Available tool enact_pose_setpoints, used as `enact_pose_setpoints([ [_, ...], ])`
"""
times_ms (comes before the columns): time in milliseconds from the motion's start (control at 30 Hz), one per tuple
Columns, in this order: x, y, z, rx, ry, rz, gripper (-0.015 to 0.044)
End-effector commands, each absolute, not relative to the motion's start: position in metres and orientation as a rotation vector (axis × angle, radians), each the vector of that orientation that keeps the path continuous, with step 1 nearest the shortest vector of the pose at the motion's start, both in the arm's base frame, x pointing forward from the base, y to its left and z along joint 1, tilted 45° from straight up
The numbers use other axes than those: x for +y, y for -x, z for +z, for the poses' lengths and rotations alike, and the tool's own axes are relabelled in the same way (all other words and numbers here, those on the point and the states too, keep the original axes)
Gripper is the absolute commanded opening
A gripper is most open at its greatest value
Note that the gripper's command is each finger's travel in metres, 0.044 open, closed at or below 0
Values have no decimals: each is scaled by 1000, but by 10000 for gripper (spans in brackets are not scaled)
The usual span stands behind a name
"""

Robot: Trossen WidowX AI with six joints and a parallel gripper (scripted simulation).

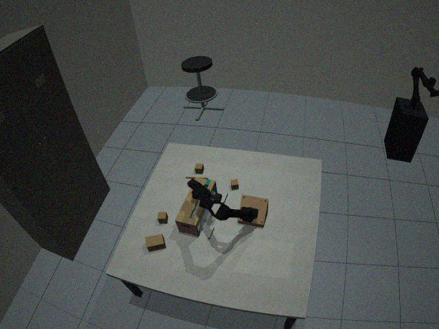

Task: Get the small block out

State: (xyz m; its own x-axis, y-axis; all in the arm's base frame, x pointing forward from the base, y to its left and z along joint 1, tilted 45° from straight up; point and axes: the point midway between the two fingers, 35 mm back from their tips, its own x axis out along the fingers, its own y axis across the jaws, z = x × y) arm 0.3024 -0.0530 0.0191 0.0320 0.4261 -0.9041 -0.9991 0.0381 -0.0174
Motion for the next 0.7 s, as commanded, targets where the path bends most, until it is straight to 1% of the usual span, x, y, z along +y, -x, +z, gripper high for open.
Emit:
enact_pose_setpoints([
  [0, -56, -302, 15, 879, 871, 1346, 400],
  [667, -75, -302, -3, 879, 872, 1346, 400],
])
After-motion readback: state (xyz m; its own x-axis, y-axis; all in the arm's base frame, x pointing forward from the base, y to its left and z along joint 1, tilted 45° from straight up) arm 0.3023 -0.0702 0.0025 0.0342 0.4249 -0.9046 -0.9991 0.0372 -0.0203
